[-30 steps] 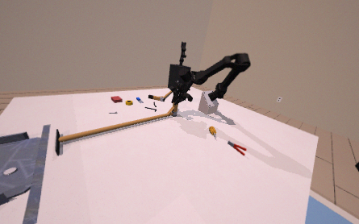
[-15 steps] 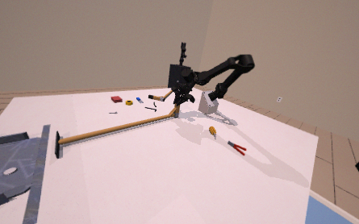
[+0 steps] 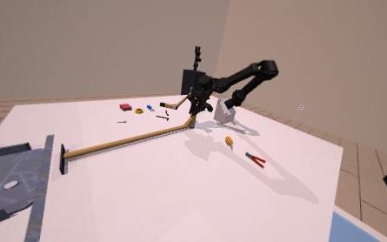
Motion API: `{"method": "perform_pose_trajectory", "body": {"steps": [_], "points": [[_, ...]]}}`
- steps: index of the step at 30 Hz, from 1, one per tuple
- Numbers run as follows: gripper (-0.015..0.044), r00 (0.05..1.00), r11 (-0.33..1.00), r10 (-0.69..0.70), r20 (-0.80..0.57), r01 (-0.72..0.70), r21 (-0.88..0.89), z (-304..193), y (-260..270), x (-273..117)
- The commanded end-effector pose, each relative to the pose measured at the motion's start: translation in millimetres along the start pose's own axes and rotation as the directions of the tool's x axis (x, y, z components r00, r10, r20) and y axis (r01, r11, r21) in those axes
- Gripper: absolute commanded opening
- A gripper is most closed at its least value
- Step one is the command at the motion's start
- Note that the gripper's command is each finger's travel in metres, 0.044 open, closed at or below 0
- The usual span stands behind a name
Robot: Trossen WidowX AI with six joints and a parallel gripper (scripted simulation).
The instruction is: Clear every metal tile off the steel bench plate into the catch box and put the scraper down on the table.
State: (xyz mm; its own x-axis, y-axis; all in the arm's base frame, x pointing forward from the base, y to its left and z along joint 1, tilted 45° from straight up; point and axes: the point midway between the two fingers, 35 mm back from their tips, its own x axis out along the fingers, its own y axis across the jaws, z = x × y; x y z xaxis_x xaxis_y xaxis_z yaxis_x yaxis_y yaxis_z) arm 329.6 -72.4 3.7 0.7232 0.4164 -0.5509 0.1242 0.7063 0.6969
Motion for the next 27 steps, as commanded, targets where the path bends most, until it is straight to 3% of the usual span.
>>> {"method": "perform_pose_trajectory", "body": {"steps": [1, 27], "points": [[0.0000, 1.000, 1.000, -0.002, 0.000, 0.002, 0.000, -1.5, 5.8, -1.1], [0.0000, 1.000, 1.000, 0.003, 0.005, -0.003, 0.004, -6.4, 39.8, -4.7]]}}
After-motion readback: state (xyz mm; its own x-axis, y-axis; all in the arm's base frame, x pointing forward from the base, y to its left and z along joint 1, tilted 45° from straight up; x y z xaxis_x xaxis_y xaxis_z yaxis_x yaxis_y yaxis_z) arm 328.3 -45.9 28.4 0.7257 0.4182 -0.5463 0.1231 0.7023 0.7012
